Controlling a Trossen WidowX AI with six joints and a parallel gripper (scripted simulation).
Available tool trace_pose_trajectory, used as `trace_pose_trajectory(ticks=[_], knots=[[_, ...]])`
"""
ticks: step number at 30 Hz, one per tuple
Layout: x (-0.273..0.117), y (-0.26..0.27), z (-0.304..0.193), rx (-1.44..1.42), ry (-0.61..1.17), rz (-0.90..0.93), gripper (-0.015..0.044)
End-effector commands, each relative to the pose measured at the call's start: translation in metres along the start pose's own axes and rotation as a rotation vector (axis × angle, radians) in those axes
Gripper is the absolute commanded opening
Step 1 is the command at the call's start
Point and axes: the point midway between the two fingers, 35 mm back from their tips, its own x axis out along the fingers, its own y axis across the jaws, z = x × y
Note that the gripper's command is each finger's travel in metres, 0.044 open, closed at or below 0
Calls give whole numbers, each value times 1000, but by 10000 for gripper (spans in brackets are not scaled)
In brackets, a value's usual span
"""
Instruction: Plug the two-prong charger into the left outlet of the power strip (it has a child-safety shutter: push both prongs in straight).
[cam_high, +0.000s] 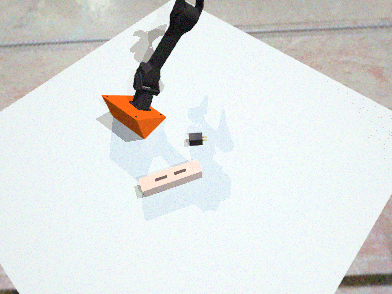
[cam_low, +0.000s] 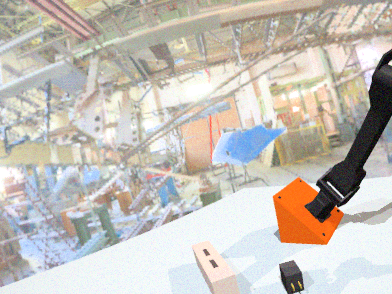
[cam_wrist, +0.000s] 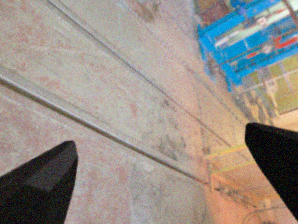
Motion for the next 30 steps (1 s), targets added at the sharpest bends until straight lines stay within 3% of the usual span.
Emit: trace_pose_trajectory(ticks=[1,30], knots=[[0,0,0,-1,0,0,426],[48,32,-42,-183,165,3,440]])
